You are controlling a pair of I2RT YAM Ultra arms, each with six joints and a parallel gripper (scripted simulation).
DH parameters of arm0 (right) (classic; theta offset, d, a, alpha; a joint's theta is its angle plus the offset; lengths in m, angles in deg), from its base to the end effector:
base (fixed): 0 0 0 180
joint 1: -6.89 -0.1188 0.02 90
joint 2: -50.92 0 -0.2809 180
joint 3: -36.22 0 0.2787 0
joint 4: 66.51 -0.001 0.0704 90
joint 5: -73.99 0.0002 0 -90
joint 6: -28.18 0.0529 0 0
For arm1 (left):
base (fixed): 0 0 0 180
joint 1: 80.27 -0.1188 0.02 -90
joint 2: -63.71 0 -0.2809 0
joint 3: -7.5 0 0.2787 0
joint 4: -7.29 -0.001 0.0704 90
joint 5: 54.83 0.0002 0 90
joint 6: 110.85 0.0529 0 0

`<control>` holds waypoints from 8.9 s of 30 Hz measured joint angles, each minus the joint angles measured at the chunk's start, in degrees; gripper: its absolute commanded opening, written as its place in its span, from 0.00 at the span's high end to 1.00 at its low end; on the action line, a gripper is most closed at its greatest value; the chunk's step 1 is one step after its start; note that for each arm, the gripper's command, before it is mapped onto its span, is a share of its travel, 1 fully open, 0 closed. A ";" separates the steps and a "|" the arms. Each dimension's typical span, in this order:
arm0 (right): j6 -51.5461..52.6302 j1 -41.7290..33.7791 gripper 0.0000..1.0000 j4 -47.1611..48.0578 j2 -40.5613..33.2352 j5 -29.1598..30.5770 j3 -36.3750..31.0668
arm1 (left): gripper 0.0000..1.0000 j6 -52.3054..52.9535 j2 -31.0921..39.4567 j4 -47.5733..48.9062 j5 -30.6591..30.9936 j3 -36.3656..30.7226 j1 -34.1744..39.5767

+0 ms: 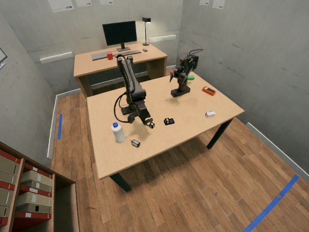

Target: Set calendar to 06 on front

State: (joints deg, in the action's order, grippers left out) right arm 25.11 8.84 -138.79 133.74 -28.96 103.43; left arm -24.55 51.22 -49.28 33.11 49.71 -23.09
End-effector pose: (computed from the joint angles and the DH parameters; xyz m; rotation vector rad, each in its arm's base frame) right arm 0.2579 0.0041 0.2006 -2.0976 -2.1480 -0.2886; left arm 0.0554 -0.0805 0.2619 0.9231 1.8837 -0.6206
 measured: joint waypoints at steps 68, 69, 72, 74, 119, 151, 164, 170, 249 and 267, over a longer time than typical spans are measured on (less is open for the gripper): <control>-64.96 -20.17 0.45 8.09 8.85 -8.96 7.15 | 0.00 0.00 0.00 0.00 0.00 0.00 0.00; -67.01 -20.72 0.45 7.91 9.20 -8.57 7.48 | 0.00 0.00 0.00 0.00 0.00 0.00 0.00; -73.20 -22.32 0.45 7.28 10.25 -7.26 8.50 | 0.00 0.00 0.00 0.00 0.00 0.00 0.00; -76.32 -23.15 0.45 7.08 10.73 -6.64 8.96 | 0.00 0.00 0.00 0.00 0.00 0.00 0.00; -130.20 -38.49 0.45 2.19 21.79 12.90 17.20 | 0.00 0.00 0.00 0.00 0.00 0.00 0.00; -130.33 -38.49 0.60 6.91 23.80 12.94 15.34 | 0.00 0.00 0.00 0.00 0.00 0.00 0.00; -130.33 -38.49 0.86 6.91 23.80 12.94 15.34 | 0.00 0.00 0.00 0.00 0.00 0.00 0.00; -130.33 -38.49 0.74 6.91 23.80 12.94 15.34 | 0.00 0.00 0.00 0.00 0.00 0.00 0.00; -64.46 -19.08 0.74 -0.46 37.70 13.07 35.65 | 0.00 0.00 0.00 0.00 0.00 0.00 0.00; -24.55 -19.08 0.74 -0.66 37.70 13.05 35.65 | 0.00 0.00 0.00 0.00 0.00 0.00 0.00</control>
State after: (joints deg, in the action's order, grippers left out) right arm 0.57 -10.24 -139.45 171.45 -15.91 139.08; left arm -24.55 51.22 -49.28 33.11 49.71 -23.09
